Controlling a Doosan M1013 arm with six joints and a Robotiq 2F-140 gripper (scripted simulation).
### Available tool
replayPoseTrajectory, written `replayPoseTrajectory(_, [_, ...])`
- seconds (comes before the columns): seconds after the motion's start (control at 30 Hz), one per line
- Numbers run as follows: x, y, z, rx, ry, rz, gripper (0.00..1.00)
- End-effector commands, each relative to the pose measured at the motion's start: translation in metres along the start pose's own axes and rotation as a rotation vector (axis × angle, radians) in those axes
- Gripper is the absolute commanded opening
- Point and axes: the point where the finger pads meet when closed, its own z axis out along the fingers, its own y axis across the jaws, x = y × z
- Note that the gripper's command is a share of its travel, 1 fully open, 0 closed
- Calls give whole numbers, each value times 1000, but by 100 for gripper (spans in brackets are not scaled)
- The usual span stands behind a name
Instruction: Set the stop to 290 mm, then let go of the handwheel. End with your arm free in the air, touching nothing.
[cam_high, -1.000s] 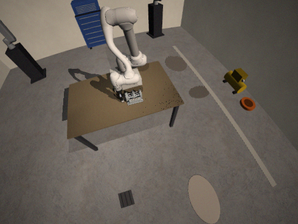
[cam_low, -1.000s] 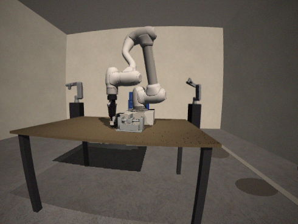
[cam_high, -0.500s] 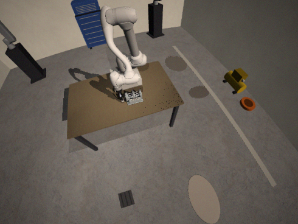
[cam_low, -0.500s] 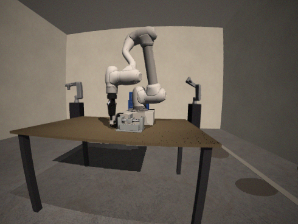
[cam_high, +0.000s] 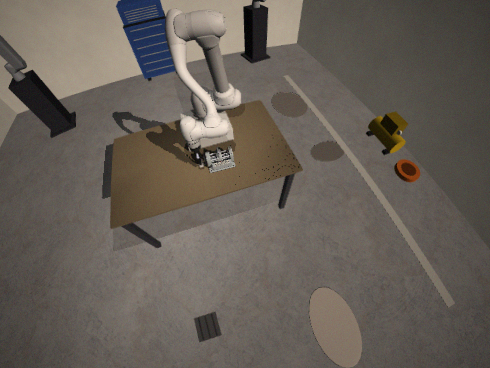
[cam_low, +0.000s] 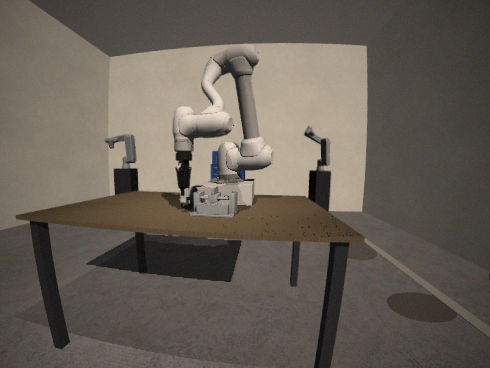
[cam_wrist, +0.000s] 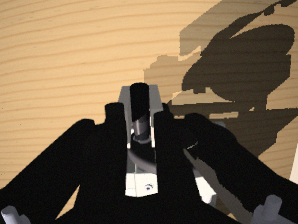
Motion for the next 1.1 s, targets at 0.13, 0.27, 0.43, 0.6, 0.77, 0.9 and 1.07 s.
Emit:
replayPoseTrajectory(0.13, [0, 0, -5, 0, 0, 0, 4])
replayPoseTrajectory(0.27, [0, 0, -7, 0, 0, 0, 4])
replayPoseTrajectory(0.43, [0, 0, -10, 0, 0, 0, 4])
replayPoseTrajectory(0.6, [0, 1, -14, 0, 0, 0, 4])
replayPoseTrajectory(0.77, [0, 2, -17, 0, 0, 0, 4])
replayPoseTrajectory(0.9, [0, 3, -19, 0, 0, 0, 4])
replayPoseTrajectory(1.07, [0, 4, -22, 0, 0, 0, 4])
